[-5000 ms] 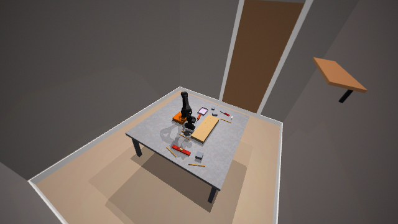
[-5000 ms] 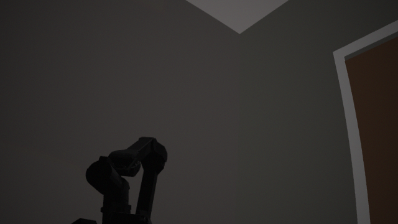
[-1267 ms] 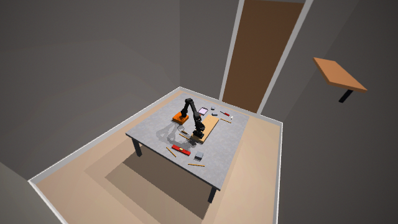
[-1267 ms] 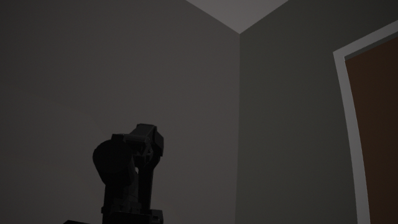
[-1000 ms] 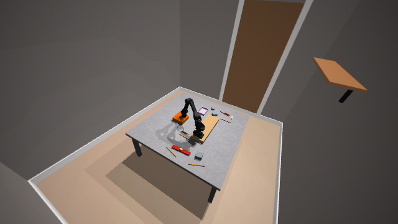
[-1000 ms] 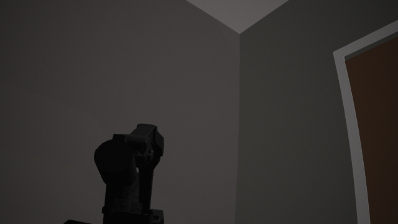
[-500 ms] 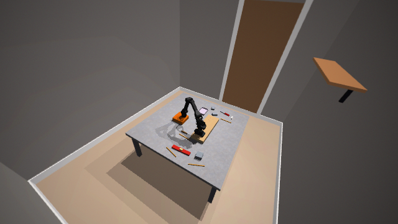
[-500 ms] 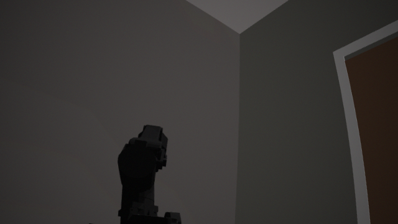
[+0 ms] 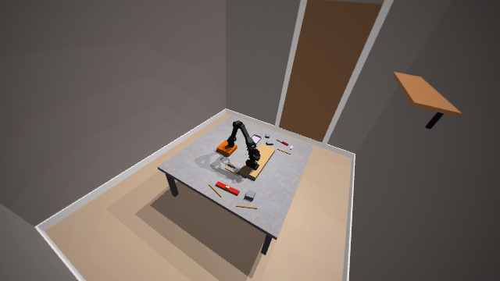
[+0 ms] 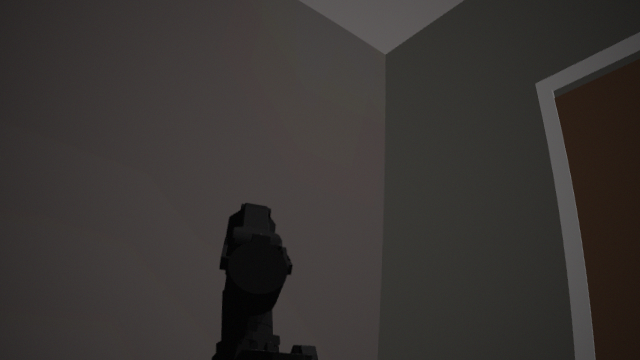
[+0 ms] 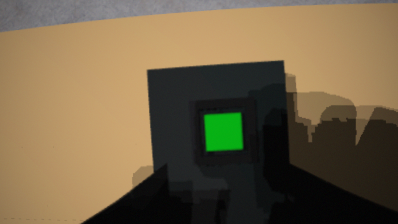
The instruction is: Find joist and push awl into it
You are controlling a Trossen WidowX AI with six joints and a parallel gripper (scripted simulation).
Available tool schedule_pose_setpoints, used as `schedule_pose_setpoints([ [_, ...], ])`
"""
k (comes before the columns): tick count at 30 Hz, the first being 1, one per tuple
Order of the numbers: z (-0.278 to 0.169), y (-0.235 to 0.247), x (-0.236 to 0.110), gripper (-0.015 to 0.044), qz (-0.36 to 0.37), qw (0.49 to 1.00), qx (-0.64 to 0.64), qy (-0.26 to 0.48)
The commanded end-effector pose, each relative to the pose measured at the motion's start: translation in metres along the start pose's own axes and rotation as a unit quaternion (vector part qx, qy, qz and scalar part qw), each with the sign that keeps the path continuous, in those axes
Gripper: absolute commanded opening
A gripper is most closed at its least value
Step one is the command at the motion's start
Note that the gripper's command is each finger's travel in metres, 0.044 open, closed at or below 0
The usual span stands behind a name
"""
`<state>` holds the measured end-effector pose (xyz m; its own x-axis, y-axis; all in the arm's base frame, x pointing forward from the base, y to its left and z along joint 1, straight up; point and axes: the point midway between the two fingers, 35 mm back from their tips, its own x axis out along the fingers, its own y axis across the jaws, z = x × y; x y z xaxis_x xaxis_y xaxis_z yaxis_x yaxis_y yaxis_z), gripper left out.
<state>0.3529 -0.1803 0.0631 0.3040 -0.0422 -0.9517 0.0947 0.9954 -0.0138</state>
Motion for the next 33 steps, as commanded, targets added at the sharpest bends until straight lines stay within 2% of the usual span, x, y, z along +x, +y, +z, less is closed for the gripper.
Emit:
schedule_pose_setpoints([
  [1,-0.002,0.010,0.001,0.0000,0.000,1.000,0.002,0.002],
  [33,-0.001,0.077,0.001,0.0000,0.004,1.000,0.003,0.001],
])
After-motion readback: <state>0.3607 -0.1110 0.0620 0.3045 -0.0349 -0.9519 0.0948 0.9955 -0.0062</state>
